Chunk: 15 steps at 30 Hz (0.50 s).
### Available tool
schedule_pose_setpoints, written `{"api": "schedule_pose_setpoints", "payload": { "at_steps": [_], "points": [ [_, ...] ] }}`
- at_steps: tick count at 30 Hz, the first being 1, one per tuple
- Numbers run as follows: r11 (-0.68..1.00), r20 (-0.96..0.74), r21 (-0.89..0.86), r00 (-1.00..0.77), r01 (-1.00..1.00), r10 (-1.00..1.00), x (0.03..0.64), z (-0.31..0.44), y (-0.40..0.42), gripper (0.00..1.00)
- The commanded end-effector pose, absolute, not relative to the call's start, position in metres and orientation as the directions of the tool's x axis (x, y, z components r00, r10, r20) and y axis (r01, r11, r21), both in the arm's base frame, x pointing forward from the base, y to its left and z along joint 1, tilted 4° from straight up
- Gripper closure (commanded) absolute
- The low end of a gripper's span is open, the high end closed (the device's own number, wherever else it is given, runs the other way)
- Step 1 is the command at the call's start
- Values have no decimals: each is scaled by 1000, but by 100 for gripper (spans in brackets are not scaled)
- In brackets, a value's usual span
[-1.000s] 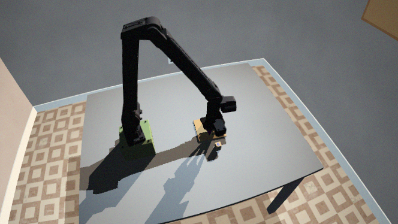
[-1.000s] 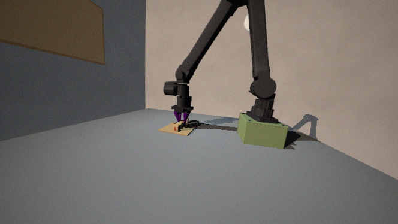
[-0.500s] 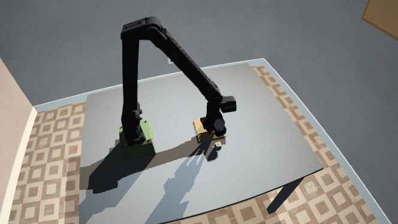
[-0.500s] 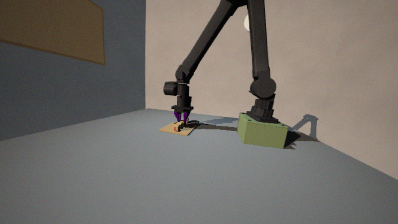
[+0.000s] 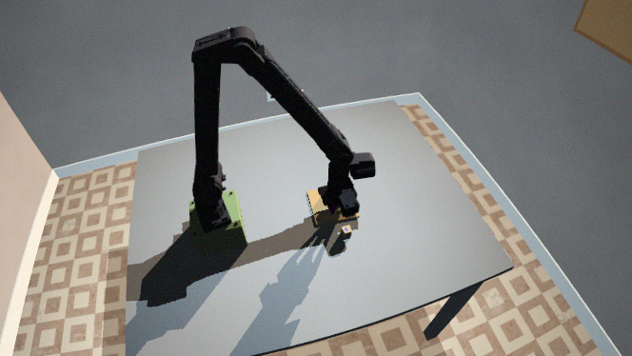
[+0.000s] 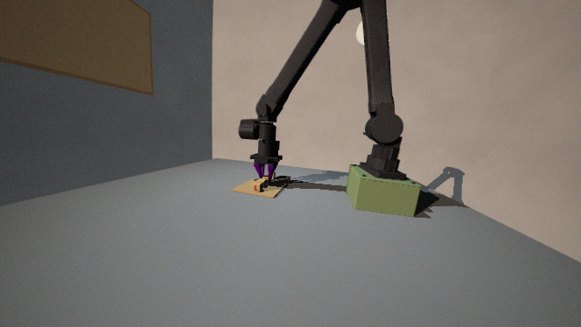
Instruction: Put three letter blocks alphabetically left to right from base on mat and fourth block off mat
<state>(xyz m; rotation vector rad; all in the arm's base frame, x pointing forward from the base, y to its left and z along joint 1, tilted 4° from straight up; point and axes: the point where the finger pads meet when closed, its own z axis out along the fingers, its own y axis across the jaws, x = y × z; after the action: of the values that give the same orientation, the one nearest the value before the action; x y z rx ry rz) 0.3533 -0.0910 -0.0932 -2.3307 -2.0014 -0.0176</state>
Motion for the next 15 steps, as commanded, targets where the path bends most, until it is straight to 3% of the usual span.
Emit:
{"api": "schedule_pose_setpoints", "payload": {
  "at_steps": [1, 15],
  "points": [
    [-154, 48, 0, 154, 988, 987, 382, -80, -96, 80],
    [-154, 48, -1, 154, 988, 987, 382, -83, -96, 80]
  ]
}}
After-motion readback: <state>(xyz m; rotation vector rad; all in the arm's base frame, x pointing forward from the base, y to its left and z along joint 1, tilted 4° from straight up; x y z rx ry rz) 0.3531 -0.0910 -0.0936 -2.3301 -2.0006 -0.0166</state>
